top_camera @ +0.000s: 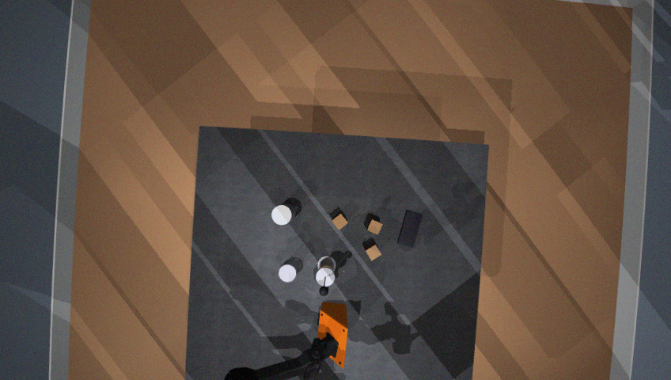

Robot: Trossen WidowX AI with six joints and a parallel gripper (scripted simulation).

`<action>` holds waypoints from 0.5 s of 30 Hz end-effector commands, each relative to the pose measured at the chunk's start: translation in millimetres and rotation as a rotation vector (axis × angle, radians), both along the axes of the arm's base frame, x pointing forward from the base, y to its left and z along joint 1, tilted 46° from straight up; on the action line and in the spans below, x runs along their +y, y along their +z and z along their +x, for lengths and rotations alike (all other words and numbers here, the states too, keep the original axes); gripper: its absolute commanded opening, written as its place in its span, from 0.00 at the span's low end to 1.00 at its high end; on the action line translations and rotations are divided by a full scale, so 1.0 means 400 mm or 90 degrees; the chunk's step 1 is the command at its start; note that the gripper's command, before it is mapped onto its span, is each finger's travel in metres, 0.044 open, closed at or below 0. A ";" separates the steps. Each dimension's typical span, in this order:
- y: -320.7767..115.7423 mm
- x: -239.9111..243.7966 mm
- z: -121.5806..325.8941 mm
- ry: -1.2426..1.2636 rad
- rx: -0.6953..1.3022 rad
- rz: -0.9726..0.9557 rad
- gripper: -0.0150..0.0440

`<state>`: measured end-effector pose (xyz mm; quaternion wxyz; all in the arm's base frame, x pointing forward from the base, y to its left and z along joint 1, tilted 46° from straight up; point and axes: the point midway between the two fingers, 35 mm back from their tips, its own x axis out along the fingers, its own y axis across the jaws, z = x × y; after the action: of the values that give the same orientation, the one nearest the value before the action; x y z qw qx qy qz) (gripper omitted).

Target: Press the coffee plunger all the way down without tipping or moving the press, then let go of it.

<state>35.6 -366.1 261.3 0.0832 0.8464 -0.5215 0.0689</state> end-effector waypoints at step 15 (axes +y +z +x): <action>-0.301 0.117 0.298 0.230 -0.414 0.882 1.00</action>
<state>107.8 -359.6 182.0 -0.3485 0.8513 -0.3902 0.0398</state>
